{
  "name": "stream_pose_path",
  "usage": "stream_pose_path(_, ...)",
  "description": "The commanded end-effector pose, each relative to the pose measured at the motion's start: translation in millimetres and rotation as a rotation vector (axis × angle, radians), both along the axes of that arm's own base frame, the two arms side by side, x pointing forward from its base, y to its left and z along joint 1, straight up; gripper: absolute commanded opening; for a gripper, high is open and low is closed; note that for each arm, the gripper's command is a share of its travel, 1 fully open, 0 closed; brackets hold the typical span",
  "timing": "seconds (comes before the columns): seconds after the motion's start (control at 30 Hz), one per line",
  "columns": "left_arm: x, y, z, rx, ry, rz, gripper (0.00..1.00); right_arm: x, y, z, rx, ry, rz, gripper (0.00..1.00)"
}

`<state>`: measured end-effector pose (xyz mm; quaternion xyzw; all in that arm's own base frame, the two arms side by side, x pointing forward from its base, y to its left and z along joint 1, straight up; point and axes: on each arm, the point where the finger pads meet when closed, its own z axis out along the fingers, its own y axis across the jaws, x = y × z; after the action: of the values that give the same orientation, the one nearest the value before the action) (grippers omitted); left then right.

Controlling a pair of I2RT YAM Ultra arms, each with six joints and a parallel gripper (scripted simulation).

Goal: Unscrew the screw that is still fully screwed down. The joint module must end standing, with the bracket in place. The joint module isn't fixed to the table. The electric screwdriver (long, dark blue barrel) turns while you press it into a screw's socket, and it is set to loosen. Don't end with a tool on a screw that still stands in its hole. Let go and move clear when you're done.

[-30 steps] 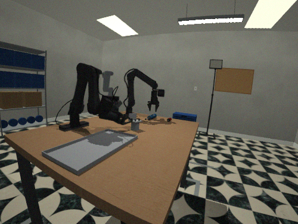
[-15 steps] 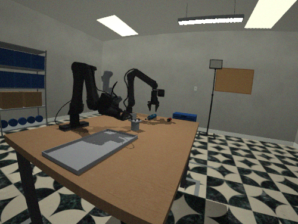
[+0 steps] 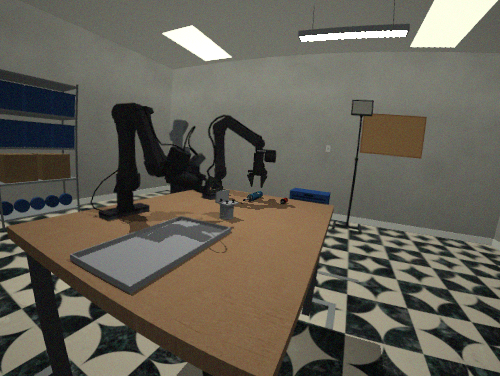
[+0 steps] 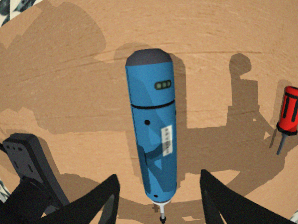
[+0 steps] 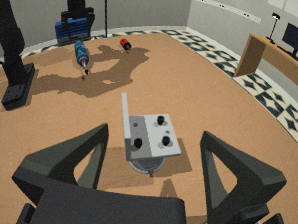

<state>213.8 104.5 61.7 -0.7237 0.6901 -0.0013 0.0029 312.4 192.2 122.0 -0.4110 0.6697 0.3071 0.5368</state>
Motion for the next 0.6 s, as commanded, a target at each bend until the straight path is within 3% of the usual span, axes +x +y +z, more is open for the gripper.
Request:
stream_pose_path(0.0,-0.5,-0.2,1.6,0.0,0.0,-0.002,0.65,3.6,-1.9,10.8,-0.004,0.0,0.005,0.86)
stream_pose_path(0.37,-0.5,-0.2,1.6,0.0,0.0,-0.002,0.65,2.3,-2.1,39.1,-0.004,0.0,0.005,0.86)
stream_pose_path(0.57,-0.5,-0.2,1.6,0.0,0.0,-0.002,0.65,2.2,-2.1,40.0,-0.004,0.0,0.005,0.86)
